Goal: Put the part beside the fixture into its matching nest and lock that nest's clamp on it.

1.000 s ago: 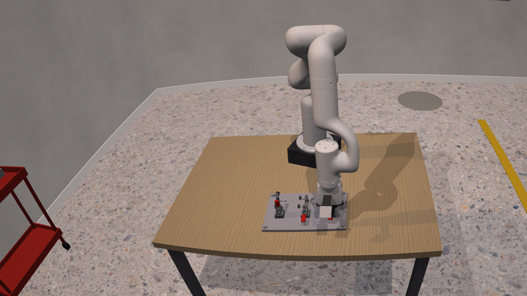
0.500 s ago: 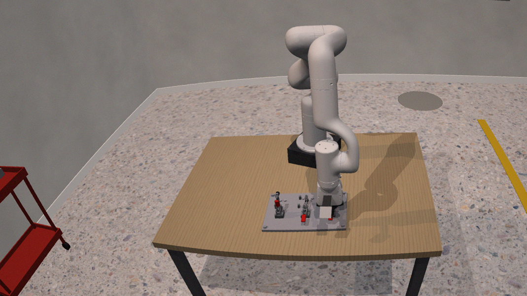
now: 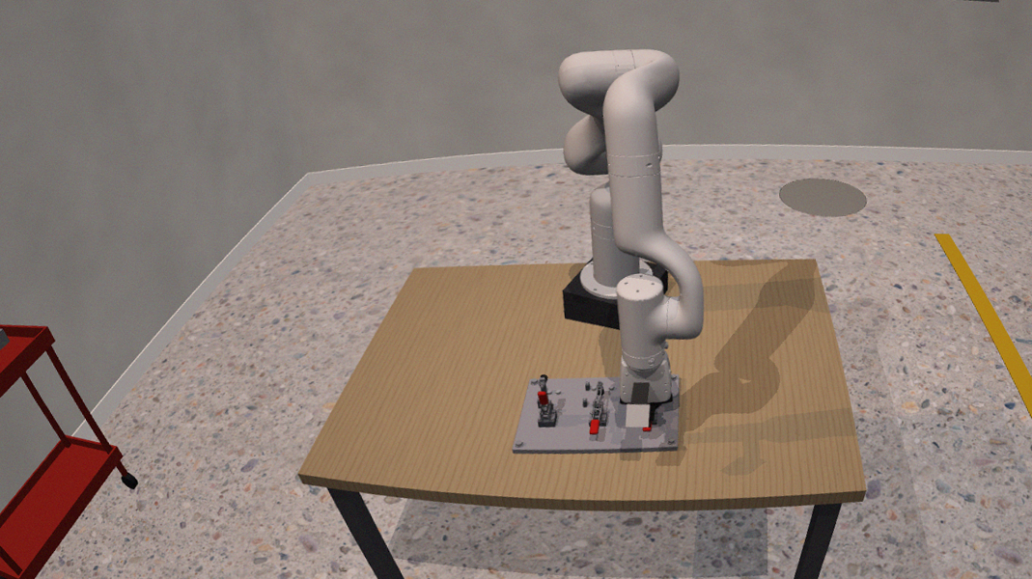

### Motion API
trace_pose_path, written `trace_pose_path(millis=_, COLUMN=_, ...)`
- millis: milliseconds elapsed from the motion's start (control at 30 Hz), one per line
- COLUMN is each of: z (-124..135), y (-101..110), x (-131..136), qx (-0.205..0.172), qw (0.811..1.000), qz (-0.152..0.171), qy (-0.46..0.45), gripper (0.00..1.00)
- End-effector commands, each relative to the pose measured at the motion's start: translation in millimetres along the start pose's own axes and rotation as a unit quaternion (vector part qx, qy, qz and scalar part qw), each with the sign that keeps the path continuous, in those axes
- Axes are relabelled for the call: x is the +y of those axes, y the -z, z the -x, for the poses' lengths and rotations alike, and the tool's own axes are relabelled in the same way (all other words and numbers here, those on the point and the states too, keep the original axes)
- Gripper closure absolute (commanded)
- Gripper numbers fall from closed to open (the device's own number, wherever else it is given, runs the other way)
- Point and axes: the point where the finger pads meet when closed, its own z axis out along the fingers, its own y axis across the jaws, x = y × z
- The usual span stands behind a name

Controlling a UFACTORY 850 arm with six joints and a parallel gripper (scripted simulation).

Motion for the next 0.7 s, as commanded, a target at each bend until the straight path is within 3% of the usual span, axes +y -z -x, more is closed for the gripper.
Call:
trace_pose_path(millis=0, z=-0.9, y=-0.3, x=-0.2, qx=0.001, qw=1.000, qz=0.000, qy=0.000, gripper=1.00)
trace_pose_path(millis=667, z=-0.9, y=-2.3, x=-0.2, qx=0.001, qw=1.000, qz=0.000, qy=0.000, gripper=1.00)
